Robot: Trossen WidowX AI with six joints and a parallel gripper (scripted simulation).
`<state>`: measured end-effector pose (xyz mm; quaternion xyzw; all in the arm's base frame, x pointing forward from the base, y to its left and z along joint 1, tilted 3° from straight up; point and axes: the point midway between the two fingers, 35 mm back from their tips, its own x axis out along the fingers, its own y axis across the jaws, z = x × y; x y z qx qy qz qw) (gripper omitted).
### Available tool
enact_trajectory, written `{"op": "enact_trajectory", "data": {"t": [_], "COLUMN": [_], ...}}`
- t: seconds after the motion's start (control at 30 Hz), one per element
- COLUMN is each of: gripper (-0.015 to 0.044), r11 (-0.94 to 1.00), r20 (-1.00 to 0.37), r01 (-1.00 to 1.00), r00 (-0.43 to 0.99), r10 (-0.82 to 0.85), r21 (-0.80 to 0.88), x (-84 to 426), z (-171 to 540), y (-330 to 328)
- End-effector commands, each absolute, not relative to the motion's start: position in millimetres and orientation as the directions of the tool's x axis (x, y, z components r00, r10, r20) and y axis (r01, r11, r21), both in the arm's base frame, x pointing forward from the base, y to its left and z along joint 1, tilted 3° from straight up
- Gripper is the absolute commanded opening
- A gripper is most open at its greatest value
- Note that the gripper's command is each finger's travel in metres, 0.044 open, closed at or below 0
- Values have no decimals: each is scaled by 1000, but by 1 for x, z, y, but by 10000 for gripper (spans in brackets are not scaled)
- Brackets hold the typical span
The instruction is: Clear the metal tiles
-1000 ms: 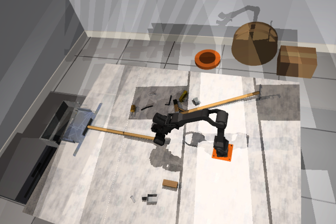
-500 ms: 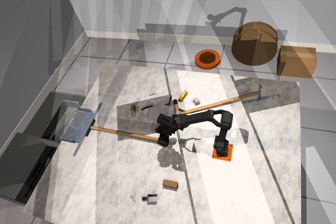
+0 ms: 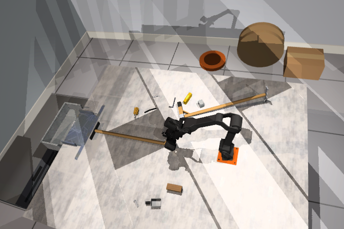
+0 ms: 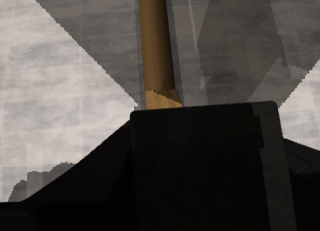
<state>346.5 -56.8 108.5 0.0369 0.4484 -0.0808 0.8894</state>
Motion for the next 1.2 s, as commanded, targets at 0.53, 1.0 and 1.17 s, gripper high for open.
{"op": "enact_trajectory", "data": {"t": [0.53,1.0,1.17], "gripper": [0,0,0], "r11": [984,984,984], "r20": [-804,-805,-805], "r01": [177,177,177], "r00": [585,582,582], "r10": [-111,-110,-110], "r21": [-7,-7,-7], "x": [346,346,346], "z": [109,108,108], "y": [-57,-57,-57]}}
